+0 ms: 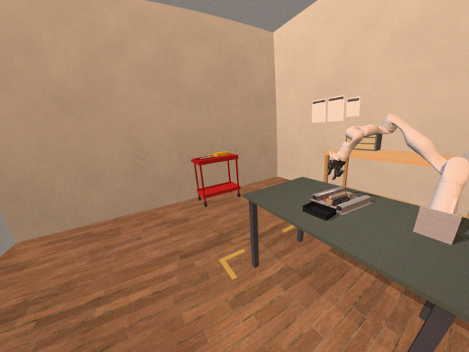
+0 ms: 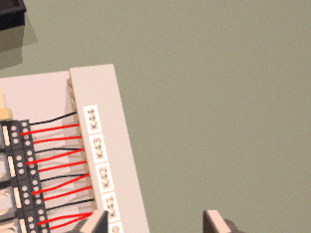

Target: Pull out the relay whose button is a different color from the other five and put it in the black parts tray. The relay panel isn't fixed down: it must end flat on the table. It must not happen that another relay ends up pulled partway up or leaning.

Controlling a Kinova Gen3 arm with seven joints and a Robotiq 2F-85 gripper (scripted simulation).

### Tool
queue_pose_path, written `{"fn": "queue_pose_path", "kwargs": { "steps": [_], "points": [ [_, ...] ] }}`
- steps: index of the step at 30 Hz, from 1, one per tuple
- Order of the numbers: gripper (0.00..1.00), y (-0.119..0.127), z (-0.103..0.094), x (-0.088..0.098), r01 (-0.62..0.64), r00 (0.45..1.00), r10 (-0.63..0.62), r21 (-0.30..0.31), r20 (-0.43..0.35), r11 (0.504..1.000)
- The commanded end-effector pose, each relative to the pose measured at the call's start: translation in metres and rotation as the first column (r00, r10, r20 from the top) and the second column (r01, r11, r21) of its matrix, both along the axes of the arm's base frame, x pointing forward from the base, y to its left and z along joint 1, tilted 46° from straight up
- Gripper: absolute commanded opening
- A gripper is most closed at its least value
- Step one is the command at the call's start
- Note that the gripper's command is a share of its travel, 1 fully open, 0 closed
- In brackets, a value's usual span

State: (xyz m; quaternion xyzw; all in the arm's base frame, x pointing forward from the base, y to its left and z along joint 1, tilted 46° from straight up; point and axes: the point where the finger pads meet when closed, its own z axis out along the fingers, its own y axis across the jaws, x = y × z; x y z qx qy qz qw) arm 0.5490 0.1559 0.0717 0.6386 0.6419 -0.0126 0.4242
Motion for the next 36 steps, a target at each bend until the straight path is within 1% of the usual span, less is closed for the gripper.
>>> {"fn": "queue_pose_path", "kwargs": {
  "steps": [1,4,19,21,36],
  "points": [
    [0.61,-0.012,0.006,-0.005,0.017,0.999,-0.018,-0.022,-0.033,1.0],
    [0.61,-0.015,0.007,-0.006,0.021,0.999,-0.022,-0.027,-0.041,0.999],
    [0.61,-0.053,0.021,-0.027,0.07,0.984,-0.084,-0.089,-0.158,0.994],
    [0.61,-0.053,0.021,-0.027,0.07,0.984,-0.084,-0.089,-0.158,0.994],
    [0.61,-0.079,0.033,-0.048,0.1,0.957,-0.13,-0.126,-0.258,0.987]
  ]
}}
